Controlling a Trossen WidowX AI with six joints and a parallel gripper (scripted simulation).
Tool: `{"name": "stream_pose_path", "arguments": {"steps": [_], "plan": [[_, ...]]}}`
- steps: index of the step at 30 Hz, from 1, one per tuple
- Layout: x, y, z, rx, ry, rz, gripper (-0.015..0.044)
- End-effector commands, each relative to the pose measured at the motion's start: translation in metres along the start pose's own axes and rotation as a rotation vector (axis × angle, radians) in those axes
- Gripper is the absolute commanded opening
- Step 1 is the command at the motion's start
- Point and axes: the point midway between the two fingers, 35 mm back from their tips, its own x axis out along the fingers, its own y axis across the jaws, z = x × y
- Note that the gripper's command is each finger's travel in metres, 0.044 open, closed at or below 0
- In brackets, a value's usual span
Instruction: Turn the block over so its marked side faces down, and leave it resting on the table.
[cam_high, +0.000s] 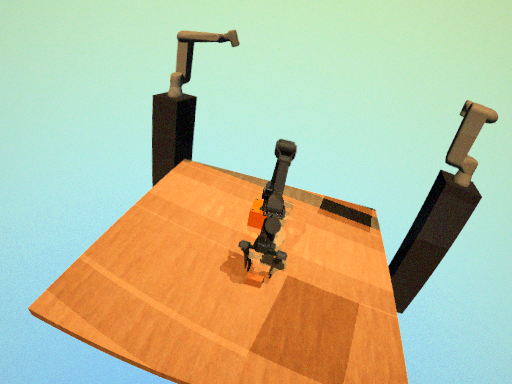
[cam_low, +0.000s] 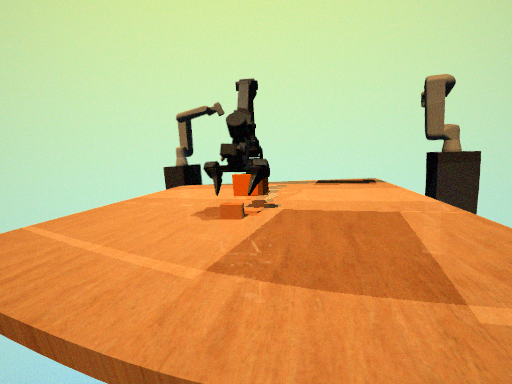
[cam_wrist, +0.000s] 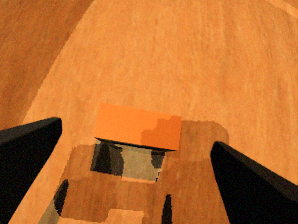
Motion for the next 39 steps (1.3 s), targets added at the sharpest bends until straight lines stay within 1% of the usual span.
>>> {"name": "stream_pose_path", "arguments": {"steps": [1,6,15,24,29,32,37,39], "plan": [[-0.024,-0.001,0.009,0.021,0.058,0.009,0.044],[-0.023,-0.001,0.011,0.019,0.078,0.009,0.044],[-0.012,0.0,0.039,0.01,0.352,0.007,0.044],[-0.022,-0.002,0.057,0.016,0.628,0.014,0.044],[-0.021,-0.002,0.056,0.017,0.648,0.014,0.044],[0.002,-0.001,0.038,0.017,0.648,0.014,0.044],[0.006,-0.001,0.035,0.017,0.648,0.014,0.044],[0.015,-0.001,0.028,0.017,0.648,0.014,0.044]]}}
